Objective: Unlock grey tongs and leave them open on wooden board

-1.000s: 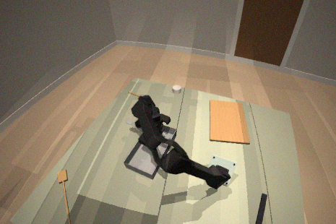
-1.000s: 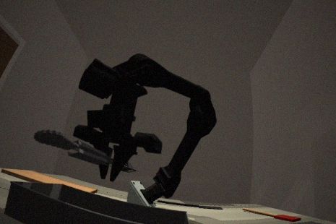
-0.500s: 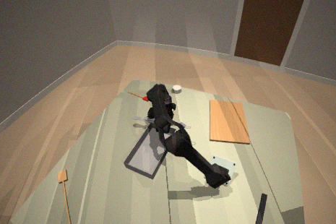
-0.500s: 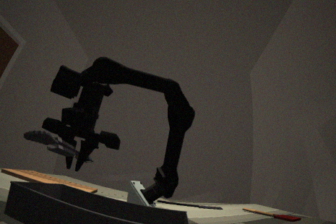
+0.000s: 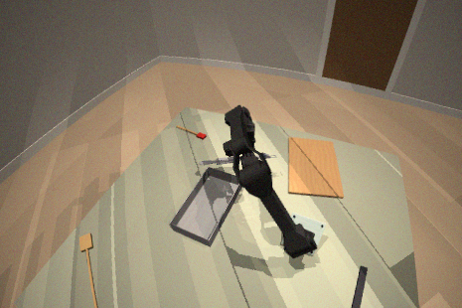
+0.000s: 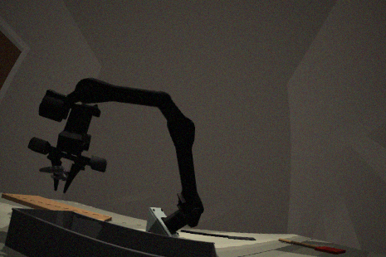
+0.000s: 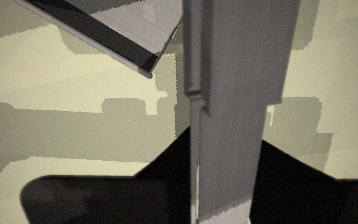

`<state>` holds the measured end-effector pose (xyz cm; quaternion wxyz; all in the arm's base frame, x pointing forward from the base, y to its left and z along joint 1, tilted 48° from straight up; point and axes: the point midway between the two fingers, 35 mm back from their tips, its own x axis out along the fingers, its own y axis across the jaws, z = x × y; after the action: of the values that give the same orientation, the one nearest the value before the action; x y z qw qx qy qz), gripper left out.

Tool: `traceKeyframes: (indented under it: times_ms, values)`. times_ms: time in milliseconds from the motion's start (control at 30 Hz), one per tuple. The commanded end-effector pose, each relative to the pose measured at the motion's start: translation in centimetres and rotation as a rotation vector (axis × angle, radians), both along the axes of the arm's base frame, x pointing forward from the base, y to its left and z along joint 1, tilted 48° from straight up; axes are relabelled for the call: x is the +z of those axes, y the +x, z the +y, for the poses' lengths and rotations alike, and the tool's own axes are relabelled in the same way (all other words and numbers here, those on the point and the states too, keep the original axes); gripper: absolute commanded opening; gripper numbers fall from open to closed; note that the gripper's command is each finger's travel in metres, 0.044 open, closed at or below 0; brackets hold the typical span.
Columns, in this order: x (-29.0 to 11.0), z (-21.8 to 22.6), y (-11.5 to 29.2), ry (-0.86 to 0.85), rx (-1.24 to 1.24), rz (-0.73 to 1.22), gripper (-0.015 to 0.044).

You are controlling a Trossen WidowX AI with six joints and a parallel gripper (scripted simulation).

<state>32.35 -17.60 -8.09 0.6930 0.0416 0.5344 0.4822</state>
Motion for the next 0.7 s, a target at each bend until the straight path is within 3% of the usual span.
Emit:
traceKeyframes:
  times_ms: [0,400,667]
  values:
    - [-2.2,-1.6,-1.1,0.002,0.073,-0.077,-0.015]
    - [-4.7,-3.0,-2.5,0.015,0.165,-0.173,-0.015]
    - [-5.1,-3.8,-3.2,0.0,0.018,-0.029,-0.015]
